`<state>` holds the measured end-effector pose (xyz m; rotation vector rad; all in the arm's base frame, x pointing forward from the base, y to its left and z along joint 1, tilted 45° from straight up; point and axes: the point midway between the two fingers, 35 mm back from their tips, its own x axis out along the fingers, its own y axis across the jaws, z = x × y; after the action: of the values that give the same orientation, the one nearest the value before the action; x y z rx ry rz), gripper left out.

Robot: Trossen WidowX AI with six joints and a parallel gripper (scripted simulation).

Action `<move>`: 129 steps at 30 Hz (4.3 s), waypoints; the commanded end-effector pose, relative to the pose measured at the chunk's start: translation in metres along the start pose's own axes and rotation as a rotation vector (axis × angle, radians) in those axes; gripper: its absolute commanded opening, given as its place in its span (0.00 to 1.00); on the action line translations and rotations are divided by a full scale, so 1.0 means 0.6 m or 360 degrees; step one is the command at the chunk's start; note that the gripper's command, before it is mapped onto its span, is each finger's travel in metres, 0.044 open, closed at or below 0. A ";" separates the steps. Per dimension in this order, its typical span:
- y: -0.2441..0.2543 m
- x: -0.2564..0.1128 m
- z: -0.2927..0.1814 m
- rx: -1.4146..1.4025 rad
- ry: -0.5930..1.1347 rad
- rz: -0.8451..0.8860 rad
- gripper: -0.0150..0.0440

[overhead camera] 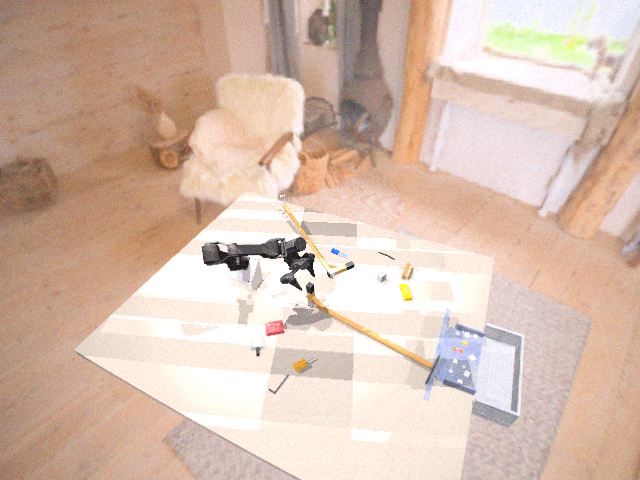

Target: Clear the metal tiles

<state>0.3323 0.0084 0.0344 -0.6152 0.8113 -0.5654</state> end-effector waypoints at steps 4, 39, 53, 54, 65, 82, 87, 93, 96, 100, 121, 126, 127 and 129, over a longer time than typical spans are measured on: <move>0.003 0.020 -0.001 -0.0011 0.0005 0.0008 1.00; -0.005 0.092 -0.001 -0.0002 -0.0009 -0.0011 0.78; -0.005 0.092 -0.001 -0.0002 -0.0009 -0.0011 0.39; -0.005 0.092 -0.001 -0.0002 -0.0009 -0.0011 0.38; 0.001 0.091 0.002 -0.0016 0.0000 -0.0008 0.25; 0.036 0.090 0.003 -0.0061 0.0002 0.0032 0.25; 0.047 0.089 0.003 -0.0077 0.0003 0.0045 0.25; 0.059 0.088 0.002 -0.0098 0.0004 0.0062 0.25; 0.065 0.088 0.001 -0.0111 0.0004 0.0071 0.25; 0.073 0.087 0.000 -0.0132 0.0006 0.0087 0.25; 0.060 0.078 -0.011 -0.0209 0.0013 0.0141 0.25; 0.061 0.064 -0.026 -0.0210 0.0017 0.0146 0.25; 0.061 0.061 -0.029 -0.0210 0.0018 0.0147 0.25; 0.061 0.055 -0.035 -0.0211 0.0019 0.0148 0.25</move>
<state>0.3488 0.0007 -0.0210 -0.6950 0.8995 -0.4365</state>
